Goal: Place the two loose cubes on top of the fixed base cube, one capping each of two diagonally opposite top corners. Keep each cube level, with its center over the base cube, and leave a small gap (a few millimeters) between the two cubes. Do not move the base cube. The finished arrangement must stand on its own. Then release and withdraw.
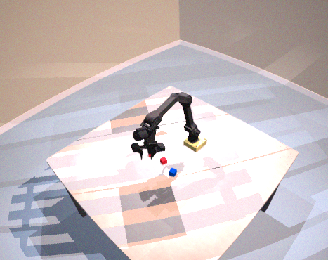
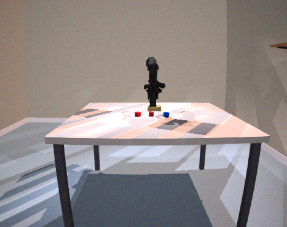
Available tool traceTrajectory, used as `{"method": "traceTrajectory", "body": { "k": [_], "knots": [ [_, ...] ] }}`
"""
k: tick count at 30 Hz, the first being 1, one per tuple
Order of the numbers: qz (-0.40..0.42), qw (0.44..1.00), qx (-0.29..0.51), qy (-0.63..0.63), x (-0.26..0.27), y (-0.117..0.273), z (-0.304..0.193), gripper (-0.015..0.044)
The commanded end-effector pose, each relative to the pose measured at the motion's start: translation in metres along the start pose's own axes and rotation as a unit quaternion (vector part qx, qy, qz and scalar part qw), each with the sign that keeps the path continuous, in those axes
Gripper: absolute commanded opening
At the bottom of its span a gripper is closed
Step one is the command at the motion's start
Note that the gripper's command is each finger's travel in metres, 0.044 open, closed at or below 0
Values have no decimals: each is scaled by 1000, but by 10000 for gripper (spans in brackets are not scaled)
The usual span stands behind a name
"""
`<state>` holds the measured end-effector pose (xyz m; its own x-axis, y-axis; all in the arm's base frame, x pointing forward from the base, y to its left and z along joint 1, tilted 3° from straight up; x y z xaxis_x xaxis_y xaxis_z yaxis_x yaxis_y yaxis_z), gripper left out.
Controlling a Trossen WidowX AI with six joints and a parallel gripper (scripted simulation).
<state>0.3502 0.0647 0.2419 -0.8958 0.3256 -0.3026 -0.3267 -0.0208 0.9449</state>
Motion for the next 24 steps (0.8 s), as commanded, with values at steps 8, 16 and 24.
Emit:
{"method": "traceTrajectory", "body": {
  "k": [8, 16, 24],
  "knots": [
    [84, 993, 76, -39, 7, 11, -104, 265],
    [120, 987, 92, -57, 16, 19, -138, 265],
    [120, 987, 92, -57, 25, -20, -144, 265]
  ]
}}
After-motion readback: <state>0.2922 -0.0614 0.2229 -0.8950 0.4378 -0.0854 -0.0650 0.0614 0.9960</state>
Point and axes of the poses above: the point midway between the two fingers, 35 mm back from their tips, its own y axis back along the fingers, its own x axis across the jaws, z = x × y, the point moved 10 cm from there along y, back along the fingers, and after that the axes turned 4 degrees about -y, right-handed, at the moved point
